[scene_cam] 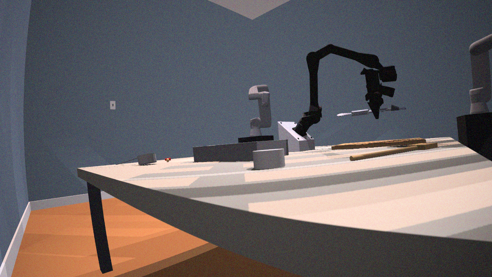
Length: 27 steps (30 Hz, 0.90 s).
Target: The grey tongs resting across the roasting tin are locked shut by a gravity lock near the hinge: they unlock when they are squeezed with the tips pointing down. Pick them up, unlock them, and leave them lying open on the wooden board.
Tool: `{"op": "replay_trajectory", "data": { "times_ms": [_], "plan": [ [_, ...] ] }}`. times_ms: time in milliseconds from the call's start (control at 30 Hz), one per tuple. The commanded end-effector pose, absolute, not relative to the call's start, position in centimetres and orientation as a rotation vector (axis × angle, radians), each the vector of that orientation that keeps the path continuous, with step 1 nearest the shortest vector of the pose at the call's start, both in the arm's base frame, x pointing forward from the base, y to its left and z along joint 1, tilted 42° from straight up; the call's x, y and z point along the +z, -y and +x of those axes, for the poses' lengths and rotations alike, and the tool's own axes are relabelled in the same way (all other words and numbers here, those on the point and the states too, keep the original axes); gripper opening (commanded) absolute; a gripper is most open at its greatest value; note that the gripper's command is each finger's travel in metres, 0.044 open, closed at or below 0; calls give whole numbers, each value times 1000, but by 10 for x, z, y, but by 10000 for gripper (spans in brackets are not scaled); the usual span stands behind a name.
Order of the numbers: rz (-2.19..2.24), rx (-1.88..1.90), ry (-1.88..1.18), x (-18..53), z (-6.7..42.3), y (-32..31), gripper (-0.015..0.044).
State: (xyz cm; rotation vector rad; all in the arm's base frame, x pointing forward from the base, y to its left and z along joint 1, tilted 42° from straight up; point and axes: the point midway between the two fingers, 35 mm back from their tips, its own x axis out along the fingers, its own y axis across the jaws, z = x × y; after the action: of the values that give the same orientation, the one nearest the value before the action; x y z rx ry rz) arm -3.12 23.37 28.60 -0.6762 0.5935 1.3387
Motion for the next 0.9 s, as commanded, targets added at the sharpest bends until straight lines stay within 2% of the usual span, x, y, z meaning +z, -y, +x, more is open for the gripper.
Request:
{"op": "replay_trajectory", "data": {
  "times_ms": [0, 867],
  "plan": [
    [-676, 1346, -593, 282, -32, -238, -150],
    [-676, 1346, -589, 250, -23, -265, -150]
  ]
}}
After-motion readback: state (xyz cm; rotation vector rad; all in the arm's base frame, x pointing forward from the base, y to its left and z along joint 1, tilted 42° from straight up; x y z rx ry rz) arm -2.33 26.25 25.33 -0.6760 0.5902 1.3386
